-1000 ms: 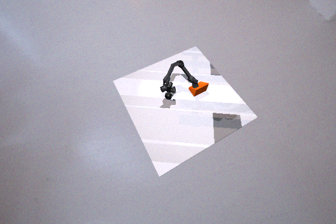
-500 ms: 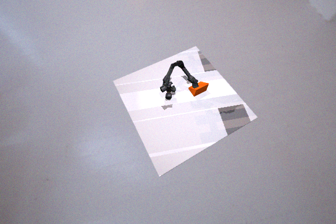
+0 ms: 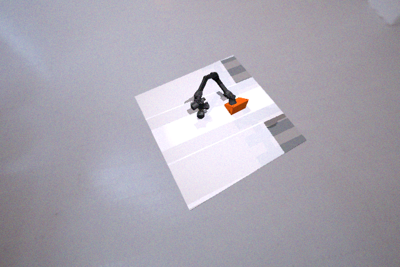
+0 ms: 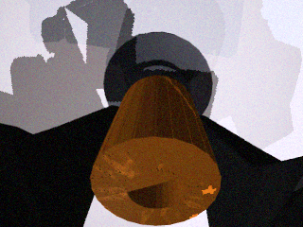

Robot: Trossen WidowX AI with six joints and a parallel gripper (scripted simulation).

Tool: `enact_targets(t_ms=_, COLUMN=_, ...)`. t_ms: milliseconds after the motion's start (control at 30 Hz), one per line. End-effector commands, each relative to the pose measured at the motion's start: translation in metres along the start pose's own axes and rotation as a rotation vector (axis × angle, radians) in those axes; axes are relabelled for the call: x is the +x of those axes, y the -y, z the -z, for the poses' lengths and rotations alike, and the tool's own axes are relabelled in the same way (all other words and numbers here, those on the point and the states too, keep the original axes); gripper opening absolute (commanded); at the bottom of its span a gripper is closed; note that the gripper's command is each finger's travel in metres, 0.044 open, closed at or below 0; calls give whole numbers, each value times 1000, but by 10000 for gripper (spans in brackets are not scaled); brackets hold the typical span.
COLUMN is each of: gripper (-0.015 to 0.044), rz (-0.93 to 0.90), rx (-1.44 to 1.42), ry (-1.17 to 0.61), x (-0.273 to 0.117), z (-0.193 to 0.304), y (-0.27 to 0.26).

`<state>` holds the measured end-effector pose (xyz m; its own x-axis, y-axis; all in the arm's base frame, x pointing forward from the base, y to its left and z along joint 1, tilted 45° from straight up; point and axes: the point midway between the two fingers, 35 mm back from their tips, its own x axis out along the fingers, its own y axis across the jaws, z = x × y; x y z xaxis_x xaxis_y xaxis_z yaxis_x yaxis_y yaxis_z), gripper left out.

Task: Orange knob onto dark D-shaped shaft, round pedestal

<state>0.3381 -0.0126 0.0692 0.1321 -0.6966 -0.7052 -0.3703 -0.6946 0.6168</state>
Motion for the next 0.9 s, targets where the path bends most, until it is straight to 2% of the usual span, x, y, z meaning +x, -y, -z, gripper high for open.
enact_targets(t_ms=0, gripper=0, rz=0, rx=-2, ry=-1, x=1, z=0, y=0)
enact_targets(t_ms=567, gripper=0, rz=0, rx=-2, ry=-1, x=-4, z=1, y=-1)
enact_targets(t_ms=867, gripper=0, rz=0, rx=-211, ry=-1, x=-1, z=0, y=0)
